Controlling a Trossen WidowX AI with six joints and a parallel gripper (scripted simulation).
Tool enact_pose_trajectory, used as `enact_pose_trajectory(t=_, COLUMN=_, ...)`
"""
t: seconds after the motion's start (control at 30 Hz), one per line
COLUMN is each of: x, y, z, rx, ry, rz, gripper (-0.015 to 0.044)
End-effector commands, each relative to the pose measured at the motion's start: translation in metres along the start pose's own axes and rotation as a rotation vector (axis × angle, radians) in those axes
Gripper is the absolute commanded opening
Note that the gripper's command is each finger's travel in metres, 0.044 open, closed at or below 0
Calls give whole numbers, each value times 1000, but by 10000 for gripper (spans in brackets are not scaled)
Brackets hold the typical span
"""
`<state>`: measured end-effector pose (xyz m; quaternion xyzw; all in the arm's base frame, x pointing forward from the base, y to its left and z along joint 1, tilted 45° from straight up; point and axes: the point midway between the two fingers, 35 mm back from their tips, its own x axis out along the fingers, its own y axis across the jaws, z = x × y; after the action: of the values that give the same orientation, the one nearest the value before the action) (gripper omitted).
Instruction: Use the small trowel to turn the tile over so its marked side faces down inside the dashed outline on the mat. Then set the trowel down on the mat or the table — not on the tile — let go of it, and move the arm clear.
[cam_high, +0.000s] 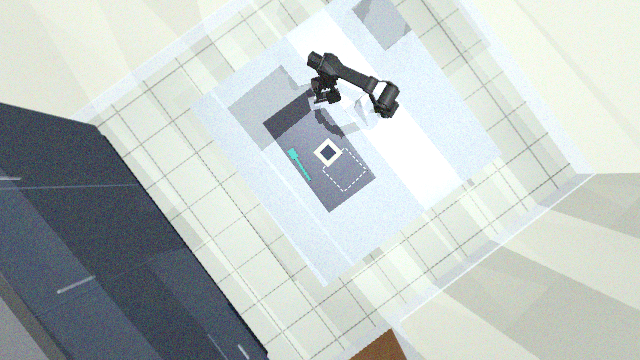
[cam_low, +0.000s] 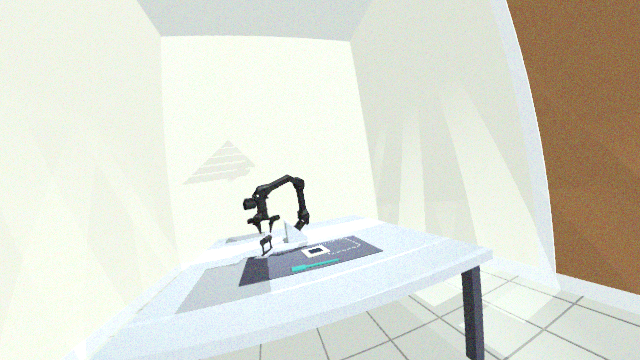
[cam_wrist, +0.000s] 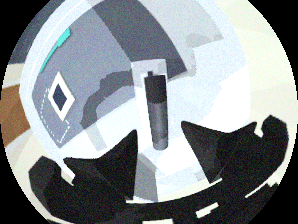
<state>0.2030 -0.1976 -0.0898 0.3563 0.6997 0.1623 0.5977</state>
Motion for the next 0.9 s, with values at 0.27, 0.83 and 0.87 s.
enact_pose_trajectory(t=0.27, x=6, y=-4, z=2, rx=38, ry=4, rz=-2, gripper=270)
enact_pose_trajectory(t=0.83, x=33, y=-4, z=2, rx=38, ry=4, rz=-1, gripper=270)
enact_pose_trajectory(t=0.87, x=35, y=-4, z=2, rx=38, ry=4, rz=-1, gripper=270)
